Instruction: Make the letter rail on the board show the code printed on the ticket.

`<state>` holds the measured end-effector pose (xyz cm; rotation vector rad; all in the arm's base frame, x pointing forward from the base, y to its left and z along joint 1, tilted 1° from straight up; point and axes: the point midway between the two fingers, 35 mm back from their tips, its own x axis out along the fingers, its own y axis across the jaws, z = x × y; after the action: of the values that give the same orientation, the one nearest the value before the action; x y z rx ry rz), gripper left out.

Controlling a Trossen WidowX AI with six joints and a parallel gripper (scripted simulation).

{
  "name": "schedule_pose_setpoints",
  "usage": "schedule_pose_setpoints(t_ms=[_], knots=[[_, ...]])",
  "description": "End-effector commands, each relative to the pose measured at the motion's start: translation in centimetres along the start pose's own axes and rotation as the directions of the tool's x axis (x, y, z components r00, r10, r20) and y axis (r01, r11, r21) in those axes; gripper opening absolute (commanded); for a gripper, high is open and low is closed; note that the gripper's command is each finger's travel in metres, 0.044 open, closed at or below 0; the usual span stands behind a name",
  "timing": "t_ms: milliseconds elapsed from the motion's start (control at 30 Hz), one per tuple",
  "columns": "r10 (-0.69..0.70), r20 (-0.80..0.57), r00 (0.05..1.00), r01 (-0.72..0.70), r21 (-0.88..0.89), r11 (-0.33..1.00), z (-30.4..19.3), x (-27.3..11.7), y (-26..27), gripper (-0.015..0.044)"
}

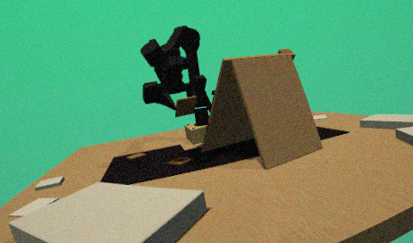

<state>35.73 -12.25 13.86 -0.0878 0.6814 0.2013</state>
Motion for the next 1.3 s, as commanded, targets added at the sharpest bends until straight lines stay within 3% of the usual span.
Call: schedule_pose_setpoints(t_ms=[0,1267], knots=[[-0.002,-0.002,1.000,0.002,0.004,1.000,-0.1,0.0,0.3,0.0000],[-0.001,-0.002,1.000,0.001,0.005,1.000,0.0,0.0,2.2,0.0000]])
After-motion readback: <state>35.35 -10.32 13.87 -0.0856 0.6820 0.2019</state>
